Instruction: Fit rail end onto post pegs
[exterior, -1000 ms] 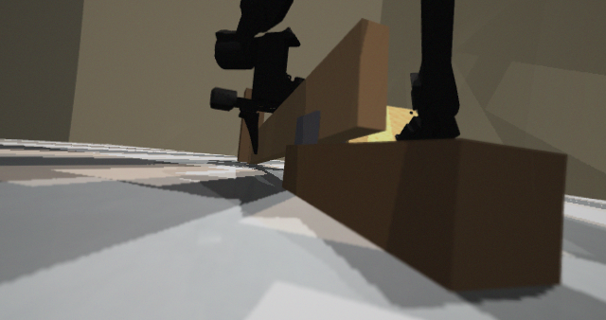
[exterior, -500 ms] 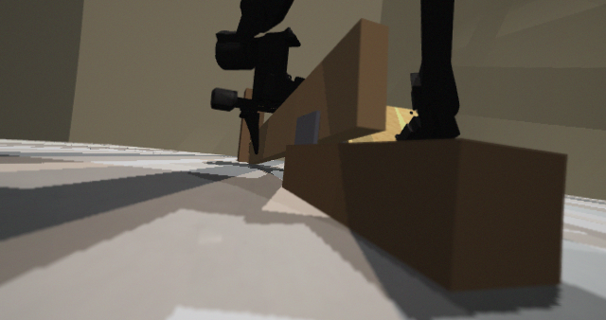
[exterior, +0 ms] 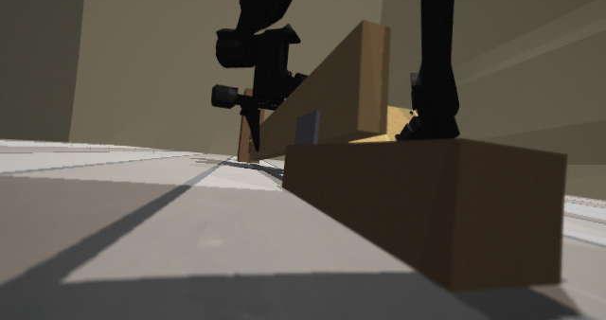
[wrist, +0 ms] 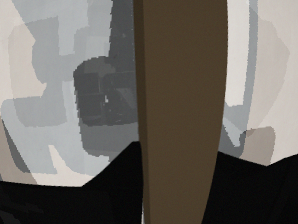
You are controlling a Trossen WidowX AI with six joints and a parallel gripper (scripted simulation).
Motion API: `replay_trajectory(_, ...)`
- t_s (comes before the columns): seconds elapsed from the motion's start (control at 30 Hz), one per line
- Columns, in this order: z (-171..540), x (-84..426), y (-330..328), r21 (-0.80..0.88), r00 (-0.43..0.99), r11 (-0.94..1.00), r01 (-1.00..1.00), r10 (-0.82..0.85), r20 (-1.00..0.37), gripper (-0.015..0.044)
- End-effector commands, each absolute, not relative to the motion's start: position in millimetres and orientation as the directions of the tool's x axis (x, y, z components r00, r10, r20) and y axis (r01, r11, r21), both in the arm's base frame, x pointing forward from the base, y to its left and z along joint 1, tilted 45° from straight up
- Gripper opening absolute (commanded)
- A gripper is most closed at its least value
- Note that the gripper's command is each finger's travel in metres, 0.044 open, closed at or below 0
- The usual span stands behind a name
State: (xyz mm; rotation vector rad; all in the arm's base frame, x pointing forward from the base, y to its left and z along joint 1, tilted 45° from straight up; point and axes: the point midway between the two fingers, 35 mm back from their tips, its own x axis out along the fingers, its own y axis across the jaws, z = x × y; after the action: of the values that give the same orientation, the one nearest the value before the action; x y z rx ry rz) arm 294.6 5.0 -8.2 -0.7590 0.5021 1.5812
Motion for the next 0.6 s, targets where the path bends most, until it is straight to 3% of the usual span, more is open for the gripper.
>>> replay_trajectory(0.0, -4.4, 298.4, 1.4, -0.115, -0.024, -0.152, -0.982, 0.696, -0.718, 0.0000)
replay_trajectory(0.57, 1.9, 299.9, -4.4, -0.115, -0.024, -0.152, -0.982, 0.695, -0.718, 0.0000)
